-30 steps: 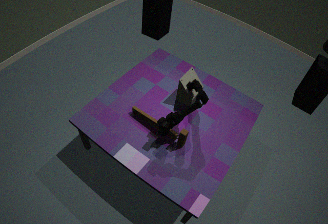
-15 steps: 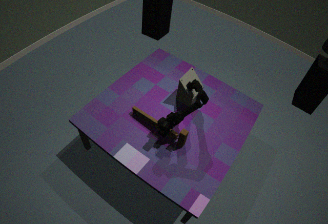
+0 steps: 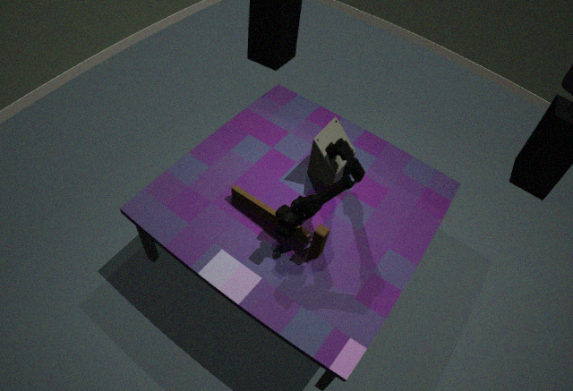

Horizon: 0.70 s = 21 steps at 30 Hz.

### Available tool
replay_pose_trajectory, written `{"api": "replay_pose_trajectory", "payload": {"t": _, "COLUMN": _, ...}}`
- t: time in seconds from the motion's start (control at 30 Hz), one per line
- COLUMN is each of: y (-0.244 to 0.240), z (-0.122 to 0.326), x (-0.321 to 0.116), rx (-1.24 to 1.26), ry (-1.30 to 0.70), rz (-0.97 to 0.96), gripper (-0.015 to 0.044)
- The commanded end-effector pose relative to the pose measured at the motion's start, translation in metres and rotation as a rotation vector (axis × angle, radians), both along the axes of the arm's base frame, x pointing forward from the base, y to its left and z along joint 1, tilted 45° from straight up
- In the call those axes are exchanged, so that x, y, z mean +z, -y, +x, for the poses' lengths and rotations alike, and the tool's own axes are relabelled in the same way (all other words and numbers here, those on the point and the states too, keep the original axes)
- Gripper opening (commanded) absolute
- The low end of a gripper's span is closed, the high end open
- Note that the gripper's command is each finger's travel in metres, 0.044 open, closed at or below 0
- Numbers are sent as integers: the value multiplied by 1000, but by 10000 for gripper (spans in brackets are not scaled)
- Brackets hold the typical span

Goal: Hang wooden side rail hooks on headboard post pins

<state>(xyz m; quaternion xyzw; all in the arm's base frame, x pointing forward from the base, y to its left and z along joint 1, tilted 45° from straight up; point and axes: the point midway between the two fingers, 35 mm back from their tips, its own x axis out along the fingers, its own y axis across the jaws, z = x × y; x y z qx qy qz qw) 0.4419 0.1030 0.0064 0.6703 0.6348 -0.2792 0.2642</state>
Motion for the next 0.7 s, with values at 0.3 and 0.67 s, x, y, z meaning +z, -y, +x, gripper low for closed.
{"api": "replay_pose_trajectory", "payload": {"t": 0.3, "y": 2, "z": 3, "x": 8, "rx": -8, "ry": 12, "rz": 1, "gripper": 0}}
{"api": "replay_pose_trajectory", "payload": {"t": 0.67, "y": 2, "z": 4, "x": 9, "rx": -8, "ry": 12, "rz": 1, "gripper": 0}}
